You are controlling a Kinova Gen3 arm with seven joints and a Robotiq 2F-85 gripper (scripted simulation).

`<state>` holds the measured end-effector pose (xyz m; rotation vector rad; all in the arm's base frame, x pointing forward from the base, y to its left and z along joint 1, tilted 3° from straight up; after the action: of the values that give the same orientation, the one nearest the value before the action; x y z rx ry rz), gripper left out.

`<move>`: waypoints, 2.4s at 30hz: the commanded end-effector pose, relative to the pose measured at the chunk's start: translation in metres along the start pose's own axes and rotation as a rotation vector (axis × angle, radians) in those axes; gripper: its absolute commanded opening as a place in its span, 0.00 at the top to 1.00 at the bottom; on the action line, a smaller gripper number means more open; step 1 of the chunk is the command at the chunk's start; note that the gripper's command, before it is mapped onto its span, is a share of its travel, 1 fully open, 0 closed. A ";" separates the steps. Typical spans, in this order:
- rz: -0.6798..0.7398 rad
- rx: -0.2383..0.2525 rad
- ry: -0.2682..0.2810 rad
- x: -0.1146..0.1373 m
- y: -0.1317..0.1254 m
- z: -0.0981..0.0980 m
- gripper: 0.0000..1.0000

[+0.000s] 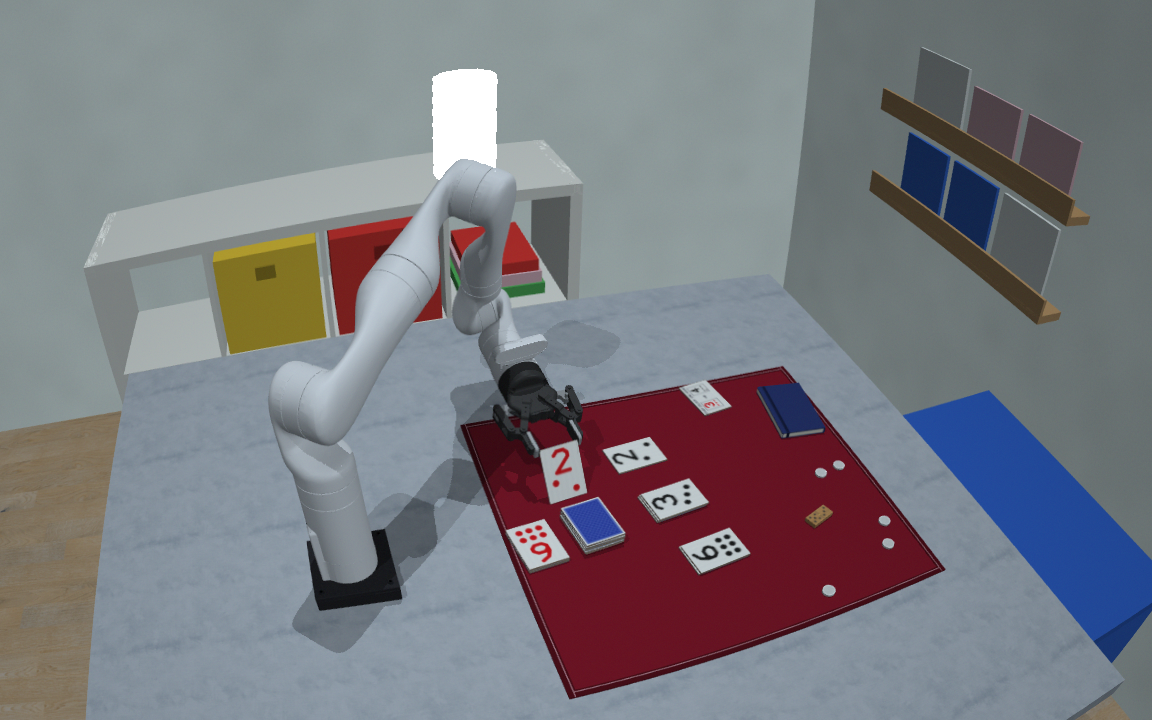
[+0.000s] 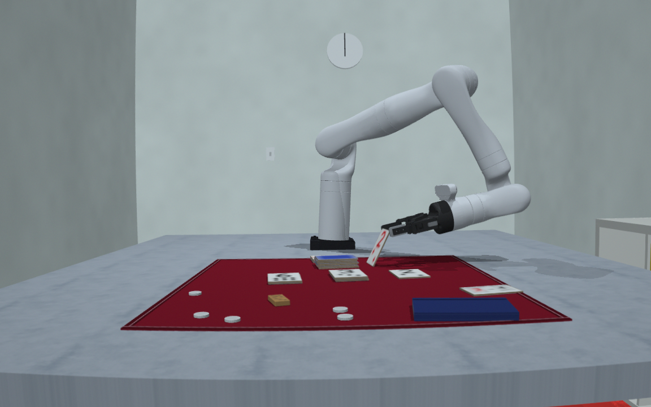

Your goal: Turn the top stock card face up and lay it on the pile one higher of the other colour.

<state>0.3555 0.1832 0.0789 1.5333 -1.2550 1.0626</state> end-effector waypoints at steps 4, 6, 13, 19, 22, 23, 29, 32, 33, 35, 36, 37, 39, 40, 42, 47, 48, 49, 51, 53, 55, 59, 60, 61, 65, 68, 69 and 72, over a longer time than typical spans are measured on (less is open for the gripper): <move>0.000 0.001 0.000 -0.004 0.000 -0.004 0.29; 0.000 0.001 0.000 -0.005 0.000 -0.005 0.29; 0.000 0.001 0.000 -0.007 -0.001 -0.008 0.29; 0.000 0.001 0.000 -0.009 -0.001 -0.009 0.29; 0.000 0.001 0.000 -0.010 -0.001 -0.010 0.29; 0.000 0.001 0.000 -0.011 -0.001 -0.010 0.29; 0.000 0.001 0.000 -0.012 -0.001 -0.011 0.29; 0.000 0.001 0.000 -0.012 -0.001 -0.011 0.29; 0.000 0.001 0.000 -0.012 -0.001 -0.011 0.29; 0.000 0.001 0.000 -0.012 -0.001 -0.011 0.29; 0.000 0.001 0.000 -0.012 -0.001 -0.011 0.29; 0.000 0.001 0.000 -0.012 -0.001 -0.011 0.29; 0.000 0.001 0.000 -0.012 -0.001 -0.011 0.29; 0.000 0.001 0.000 -0.012 -0.001 -0.011 0.29; 0.000 0.001 0.000 -0.012 -0.001 -0.011 0.29; 0.000 0.001 -0.001 -0.012 -0.001 -0.011 0.29; 0.000 0.001 -0.001 -0.012 -0.001 -0.011 0.29; 0.000 0.001 -0.001 -0.012 -0.001 -0.011 0.29; 0.000 0.001 -0.003 -0.012 -0.001 -0.011 0.29; 0.000 0.002 -0.005 -0.012 -0.001 -0.011 0.29; 0.000 0.002 -0.008 -0.011 -0.001 -0.012 0.29; 0.000 0.003 -0.017 -0.011 -0.001 -0.012 0.29; 0.000 0.003 -0.021 -0.010 -0.001 -0.012 0.29; 0.000 0.004 -0.024 -0.010 -0.001 -0.012 0.29; 0.000 0.004 -0.032 -0.010 -0.001 -0.012 0.29; 0.000 0.006 -0.048 -0.008 -0.001 -0.012 0.29; 0.000 0.006 -0.053 -0.008 -0.001 -0.012 0.29; 0.000 0.008 -0.073 -0.006 -0.001 -0.012 0.29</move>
<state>0.3526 0.1973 0.0715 1.5859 -1.2886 1.0248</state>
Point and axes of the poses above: the point where the finger pads meet when closed, its own z axis out along the fingers, its own y axis across the jaws, x = y × z, the point moved 8 cm from there along -z, back along the fingers, and after that the axes turned 6 degrees about -z, right-handed, at the moved point
